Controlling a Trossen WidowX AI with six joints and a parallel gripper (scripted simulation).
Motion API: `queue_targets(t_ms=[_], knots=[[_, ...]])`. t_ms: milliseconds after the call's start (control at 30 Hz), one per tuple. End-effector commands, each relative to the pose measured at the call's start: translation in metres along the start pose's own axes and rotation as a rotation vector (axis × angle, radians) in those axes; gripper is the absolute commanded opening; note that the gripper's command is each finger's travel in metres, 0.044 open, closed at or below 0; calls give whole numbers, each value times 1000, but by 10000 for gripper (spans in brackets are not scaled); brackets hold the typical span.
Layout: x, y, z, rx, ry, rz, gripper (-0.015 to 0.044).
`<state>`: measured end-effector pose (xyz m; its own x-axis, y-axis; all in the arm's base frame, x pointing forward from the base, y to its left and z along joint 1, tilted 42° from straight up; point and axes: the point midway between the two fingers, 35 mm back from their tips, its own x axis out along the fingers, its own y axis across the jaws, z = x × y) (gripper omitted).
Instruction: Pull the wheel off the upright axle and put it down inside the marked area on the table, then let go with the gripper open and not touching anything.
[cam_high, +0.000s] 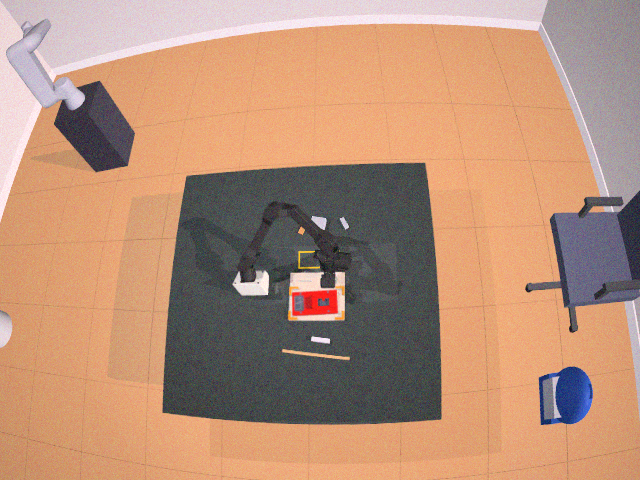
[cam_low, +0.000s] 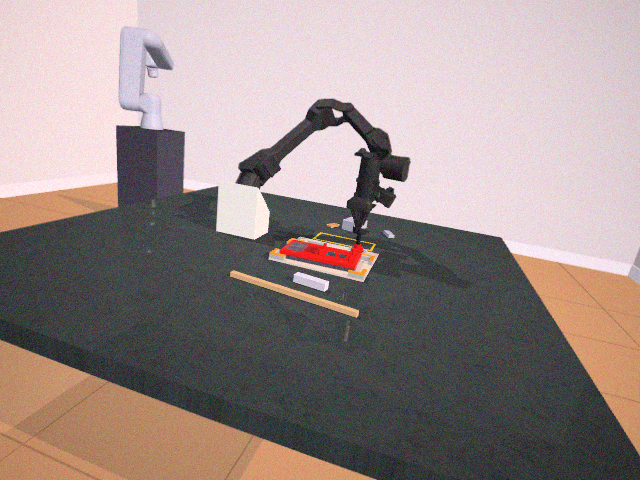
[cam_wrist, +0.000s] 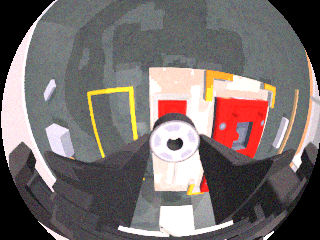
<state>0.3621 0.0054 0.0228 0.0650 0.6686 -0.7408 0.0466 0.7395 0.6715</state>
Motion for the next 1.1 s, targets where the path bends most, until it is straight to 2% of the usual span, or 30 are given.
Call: queue_targets(t_ms=[0,233,333,1067], knots=[[-8,0,2,-6,-5,-4,0],[-35,0,-3,-6,-4,-5,0],[-26,-1,-4,4,2,0,0],[-32,62,-33,0,-1,-4,0]])
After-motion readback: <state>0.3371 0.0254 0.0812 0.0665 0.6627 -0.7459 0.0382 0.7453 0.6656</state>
